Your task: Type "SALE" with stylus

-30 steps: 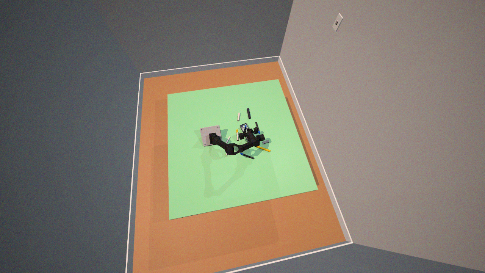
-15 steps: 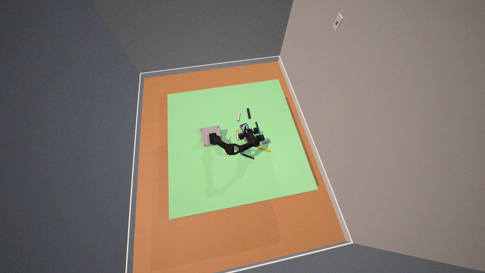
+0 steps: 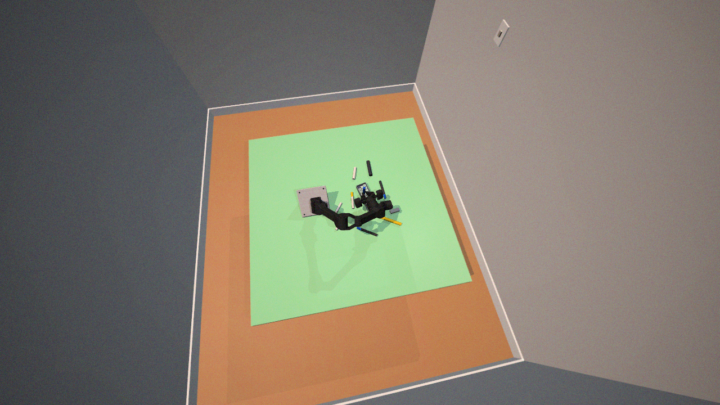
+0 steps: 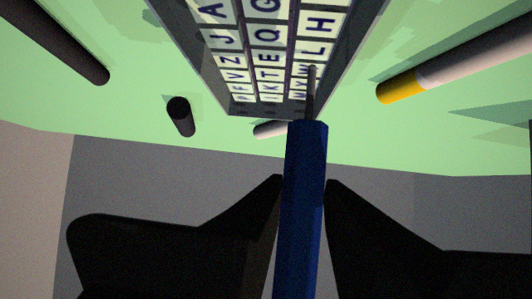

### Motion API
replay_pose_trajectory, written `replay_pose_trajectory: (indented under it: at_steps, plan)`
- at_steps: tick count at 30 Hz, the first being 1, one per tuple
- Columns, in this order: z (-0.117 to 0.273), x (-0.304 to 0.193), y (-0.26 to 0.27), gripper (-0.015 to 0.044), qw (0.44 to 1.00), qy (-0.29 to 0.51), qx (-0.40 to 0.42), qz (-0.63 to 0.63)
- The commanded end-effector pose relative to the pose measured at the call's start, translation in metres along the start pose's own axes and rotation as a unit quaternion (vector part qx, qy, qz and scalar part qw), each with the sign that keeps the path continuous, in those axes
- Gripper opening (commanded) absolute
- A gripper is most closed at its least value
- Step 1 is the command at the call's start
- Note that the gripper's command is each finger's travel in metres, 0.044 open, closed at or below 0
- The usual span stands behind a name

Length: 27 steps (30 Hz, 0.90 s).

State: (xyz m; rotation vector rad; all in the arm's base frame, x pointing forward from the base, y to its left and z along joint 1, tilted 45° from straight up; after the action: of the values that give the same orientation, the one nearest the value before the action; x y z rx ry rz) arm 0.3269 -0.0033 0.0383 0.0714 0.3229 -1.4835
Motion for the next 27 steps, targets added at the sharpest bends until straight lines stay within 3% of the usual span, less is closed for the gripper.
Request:
replay_pose_trajectory:
  at_steps: [1,27]
  plan:
    - [-0.0009,0.0014,0.0001,0.0081,1.000,-0.002,0.000,0.003]
    - [-0.0061,0.0105,0.0006,0.0081,1.000,-0.002,0.000,0.003]
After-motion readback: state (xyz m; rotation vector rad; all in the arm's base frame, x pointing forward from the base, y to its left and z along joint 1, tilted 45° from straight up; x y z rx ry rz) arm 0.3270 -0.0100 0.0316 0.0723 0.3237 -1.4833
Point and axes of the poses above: the point midway between the two fingers, 35 mm back from their tips, its own z axis back along the fingers, its own y axis across the jaws, x = y × z, the point moved 1 cm from there along z, back along the fingers, and after that the axes turned 3 degrees about -z, right-handed, at the moved point
